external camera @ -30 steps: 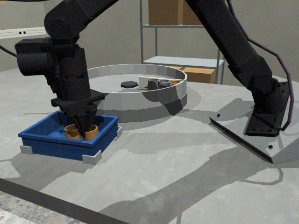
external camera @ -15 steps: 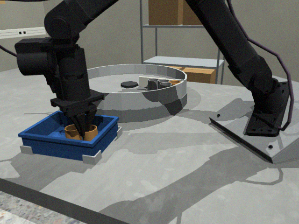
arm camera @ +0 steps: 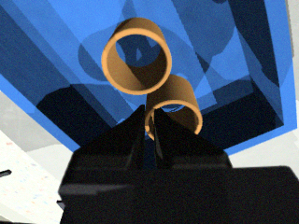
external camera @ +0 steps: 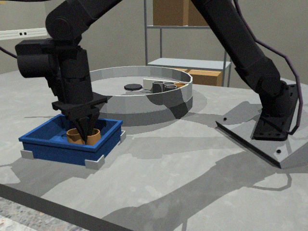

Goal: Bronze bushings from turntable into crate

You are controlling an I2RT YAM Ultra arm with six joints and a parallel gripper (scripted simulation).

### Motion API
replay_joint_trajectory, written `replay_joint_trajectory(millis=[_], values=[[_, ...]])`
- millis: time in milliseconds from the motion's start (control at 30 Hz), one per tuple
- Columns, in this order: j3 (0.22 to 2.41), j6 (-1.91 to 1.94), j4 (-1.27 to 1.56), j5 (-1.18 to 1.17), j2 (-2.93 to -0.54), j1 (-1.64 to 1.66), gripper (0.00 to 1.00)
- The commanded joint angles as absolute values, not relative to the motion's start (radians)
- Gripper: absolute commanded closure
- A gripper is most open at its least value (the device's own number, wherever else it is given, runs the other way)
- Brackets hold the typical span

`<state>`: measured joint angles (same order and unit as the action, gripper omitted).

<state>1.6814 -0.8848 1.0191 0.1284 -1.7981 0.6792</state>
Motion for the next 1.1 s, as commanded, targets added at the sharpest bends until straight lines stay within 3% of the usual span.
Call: replay_joint_trajectory(millis=[0,1067], values=[[1.693,-0.889,1.013,0.111,-1.768,0.681,1.00],[1.666,-0.889,0.999,0.111,-1.759,0.681,1.00]])
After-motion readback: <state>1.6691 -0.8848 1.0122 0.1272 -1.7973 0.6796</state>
